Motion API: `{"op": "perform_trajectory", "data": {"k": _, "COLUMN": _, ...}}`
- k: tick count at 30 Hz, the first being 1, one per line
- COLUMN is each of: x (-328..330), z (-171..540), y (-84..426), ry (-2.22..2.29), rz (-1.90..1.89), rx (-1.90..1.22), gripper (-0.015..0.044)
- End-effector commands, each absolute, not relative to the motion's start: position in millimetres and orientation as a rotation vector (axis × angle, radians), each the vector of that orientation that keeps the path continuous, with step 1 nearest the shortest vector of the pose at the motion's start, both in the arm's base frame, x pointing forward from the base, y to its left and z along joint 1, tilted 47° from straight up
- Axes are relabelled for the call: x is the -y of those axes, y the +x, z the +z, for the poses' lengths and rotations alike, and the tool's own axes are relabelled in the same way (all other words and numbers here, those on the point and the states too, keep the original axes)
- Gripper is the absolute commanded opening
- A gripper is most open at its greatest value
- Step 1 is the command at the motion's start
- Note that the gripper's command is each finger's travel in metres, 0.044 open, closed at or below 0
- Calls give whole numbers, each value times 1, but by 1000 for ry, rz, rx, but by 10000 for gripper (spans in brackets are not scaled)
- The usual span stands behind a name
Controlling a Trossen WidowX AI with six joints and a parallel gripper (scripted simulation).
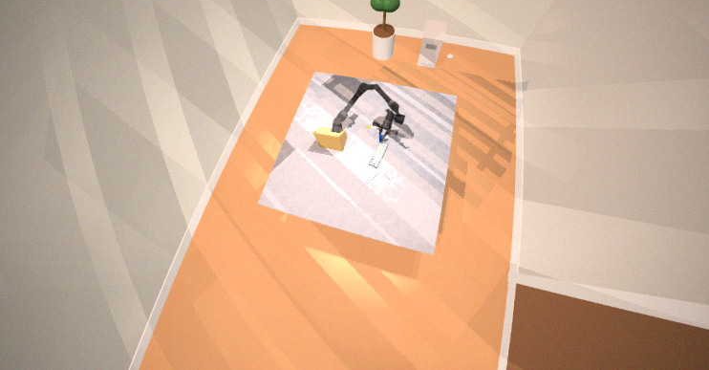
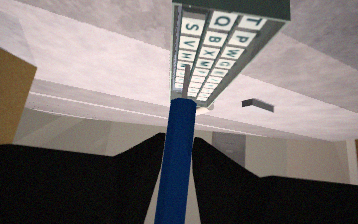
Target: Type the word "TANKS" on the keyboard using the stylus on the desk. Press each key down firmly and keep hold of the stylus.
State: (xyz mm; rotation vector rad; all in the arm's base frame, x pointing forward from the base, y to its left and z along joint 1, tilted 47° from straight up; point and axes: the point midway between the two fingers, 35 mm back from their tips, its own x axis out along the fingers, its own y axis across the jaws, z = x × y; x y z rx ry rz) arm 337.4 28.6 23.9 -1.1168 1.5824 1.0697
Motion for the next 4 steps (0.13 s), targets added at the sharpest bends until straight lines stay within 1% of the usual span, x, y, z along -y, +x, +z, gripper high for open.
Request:
{"op": "perform_trajectory", "data": {"k": 1, "x": -28, "z": 24, "y": 338, "ry": -1115, "rz": 1068, "rx": -1584, "gripper": 81}}
{"op": "perform_trajectory", "data": {"k": 4, "x": -28, "z": 24, "y": 338, "ry": -1115, "rz": 1068, "rx": -1584, "gripper": 81}}
